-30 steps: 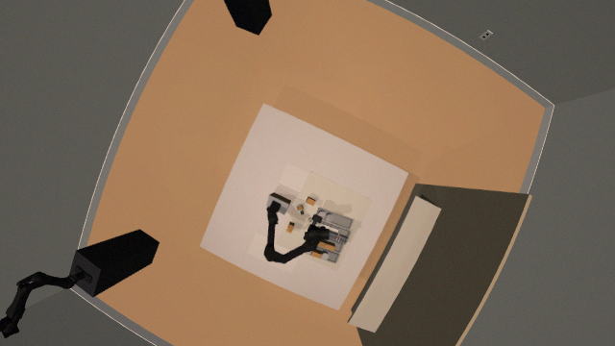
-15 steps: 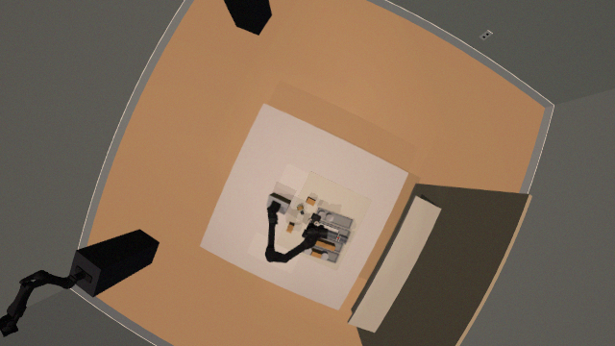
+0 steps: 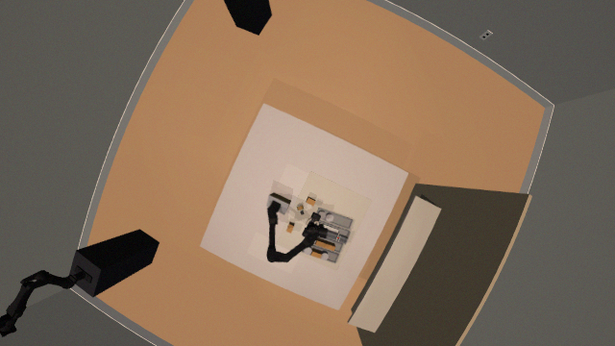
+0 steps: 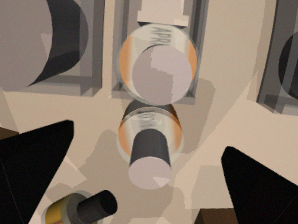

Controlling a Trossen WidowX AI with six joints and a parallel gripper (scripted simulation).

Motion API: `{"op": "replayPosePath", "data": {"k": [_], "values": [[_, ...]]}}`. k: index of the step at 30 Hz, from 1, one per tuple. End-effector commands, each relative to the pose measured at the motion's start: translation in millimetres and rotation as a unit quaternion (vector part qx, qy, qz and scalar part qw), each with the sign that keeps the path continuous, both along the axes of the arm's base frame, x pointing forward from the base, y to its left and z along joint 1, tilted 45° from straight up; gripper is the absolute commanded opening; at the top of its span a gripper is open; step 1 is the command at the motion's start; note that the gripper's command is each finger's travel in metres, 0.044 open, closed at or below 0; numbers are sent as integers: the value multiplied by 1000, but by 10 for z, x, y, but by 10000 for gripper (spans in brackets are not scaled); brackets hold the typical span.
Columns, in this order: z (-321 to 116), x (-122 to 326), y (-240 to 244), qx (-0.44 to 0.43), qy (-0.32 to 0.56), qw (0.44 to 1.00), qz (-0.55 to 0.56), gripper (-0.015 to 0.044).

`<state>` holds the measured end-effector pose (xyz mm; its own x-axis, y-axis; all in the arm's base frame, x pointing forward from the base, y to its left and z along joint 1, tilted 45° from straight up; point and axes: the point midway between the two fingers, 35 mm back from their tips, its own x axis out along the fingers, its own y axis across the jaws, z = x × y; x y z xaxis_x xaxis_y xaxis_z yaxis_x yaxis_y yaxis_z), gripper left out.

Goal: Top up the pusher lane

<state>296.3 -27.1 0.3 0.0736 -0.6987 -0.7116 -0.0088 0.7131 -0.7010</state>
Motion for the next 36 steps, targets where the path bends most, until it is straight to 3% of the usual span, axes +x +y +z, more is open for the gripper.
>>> {"op": "replayPosePath", "data": {"k": [1, 11, 20, 26, 32, 36], "values": [[-65, -33, -59, -5, 8, 1000, 1, 440], [-158, -30, -158, -6, 8, 1000, 1, 440], [-158, -30, -158, -6, 8, 1000, 1, 204], [-158, -30, -158, -6, 8, 1000, 1, 164], [-190, -107, -15, 1, 36, 999, 24, 6], [-84, -87, 77, 1, 33, 999, 21, 0]]}}
